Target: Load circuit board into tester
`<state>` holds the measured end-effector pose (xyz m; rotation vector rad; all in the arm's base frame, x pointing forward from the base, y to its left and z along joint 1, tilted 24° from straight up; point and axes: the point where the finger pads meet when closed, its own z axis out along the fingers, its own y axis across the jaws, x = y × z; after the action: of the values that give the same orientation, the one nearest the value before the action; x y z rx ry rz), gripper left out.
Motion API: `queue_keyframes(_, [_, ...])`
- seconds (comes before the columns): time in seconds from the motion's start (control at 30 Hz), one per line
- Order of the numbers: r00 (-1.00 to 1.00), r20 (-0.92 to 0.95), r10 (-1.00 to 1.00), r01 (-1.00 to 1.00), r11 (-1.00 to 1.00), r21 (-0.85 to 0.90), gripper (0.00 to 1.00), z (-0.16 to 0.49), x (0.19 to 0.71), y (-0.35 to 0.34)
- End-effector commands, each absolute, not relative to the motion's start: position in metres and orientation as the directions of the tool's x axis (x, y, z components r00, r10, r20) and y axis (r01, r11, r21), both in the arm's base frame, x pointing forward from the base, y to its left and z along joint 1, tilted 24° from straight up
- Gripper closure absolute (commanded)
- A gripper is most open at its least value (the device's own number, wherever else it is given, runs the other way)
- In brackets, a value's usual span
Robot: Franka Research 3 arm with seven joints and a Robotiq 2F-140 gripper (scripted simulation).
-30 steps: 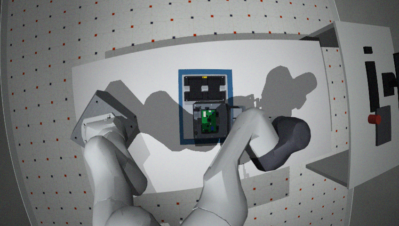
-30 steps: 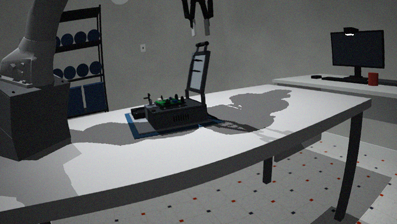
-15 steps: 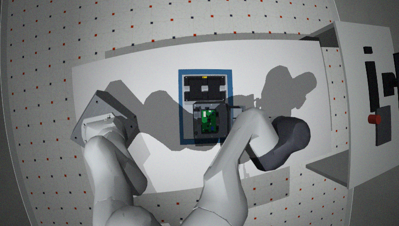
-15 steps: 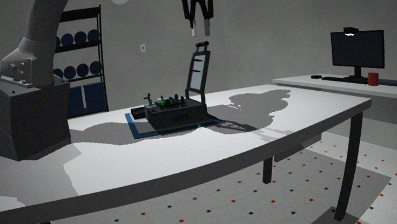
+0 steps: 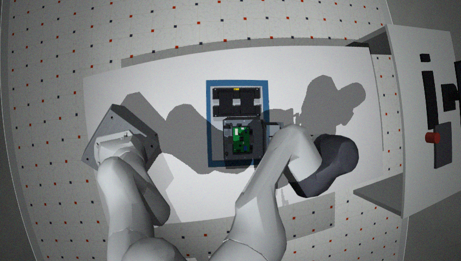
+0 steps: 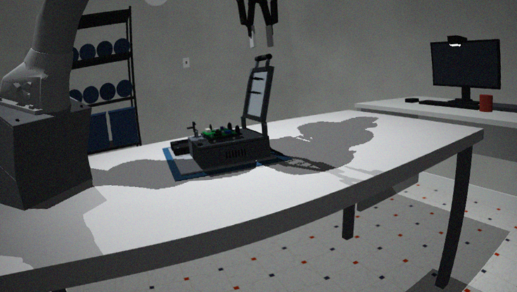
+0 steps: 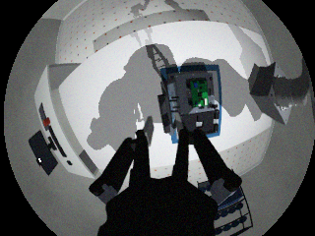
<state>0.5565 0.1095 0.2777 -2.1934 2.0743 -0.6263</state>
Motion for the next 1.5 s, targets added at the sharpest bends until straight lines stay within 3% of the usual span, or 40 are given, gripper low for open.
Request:
queue_keyframes(0.0, [0.014,0.249,-0.968,-0.945,-0.094,-0.313,0.70,0.276,0.557,0.109])
queue_keyframes(1.47, [0.014,0.249,-0.968,-0.945,-0.094,-0.313,0.70,0.266,0.560,0.106])
